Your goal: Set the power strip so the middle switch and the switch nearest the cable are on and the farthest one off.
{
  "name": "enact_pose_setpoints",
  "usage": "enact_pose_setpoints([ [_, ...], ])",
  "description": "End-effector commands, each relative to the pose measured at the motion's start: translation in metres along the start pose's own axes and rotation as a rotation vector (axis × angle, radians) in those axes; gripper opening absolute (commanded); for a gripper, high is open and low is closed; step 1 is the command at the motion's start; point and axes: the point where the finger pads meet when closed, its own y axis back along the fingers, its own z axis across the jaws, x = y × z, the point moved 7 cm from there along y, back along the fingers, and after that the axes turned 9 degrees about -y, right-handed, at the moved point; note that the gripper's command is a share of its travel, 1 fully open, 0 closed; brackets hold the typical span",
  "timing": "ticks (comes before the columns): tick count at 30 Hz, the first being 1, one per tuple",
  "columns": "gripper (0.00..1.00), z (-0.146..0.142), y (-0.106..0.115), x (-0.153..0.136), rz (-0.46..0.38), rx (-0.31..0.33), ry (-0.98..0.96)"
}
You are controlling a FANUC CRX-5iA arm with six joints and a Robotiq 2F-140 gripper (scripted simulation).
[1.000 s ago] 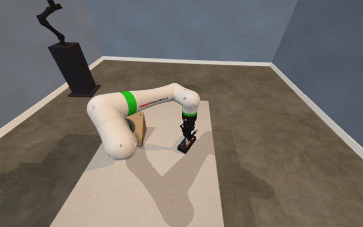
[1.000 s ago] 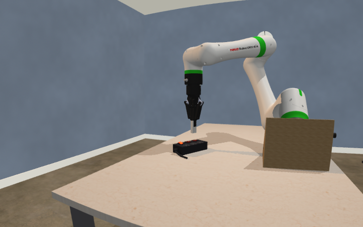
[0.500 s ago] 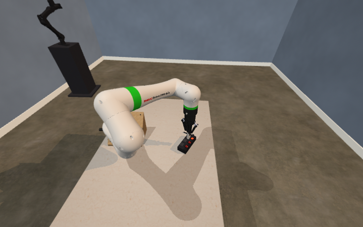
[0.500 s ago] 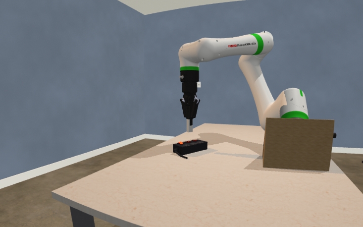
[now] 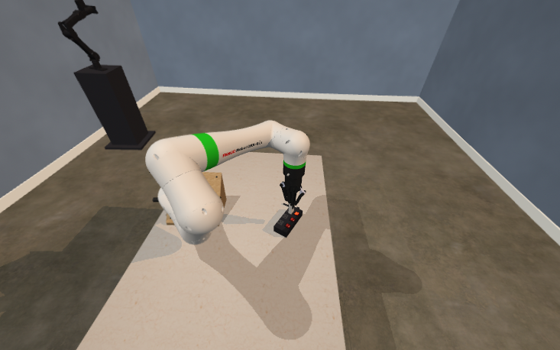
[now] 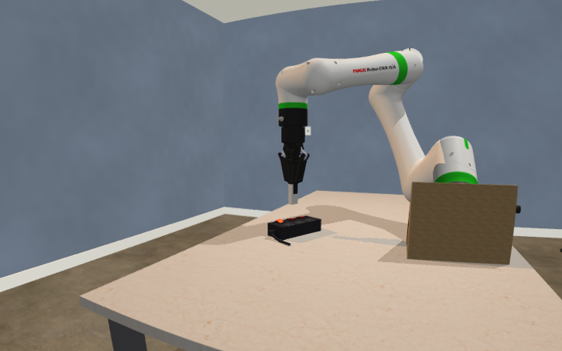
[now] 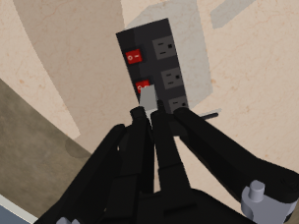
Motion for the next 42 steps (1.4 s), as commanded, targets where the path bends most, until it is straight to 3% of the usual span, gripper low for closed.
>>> enact_pose_setpoints([
  [1, 0.00, 0.000, 0.000, 0.000, 0.000, 0.000, 0.000],
  [42, 0.00, -0.001, -0.012, -0.001, -0.002, -0.001, 0.000],
])
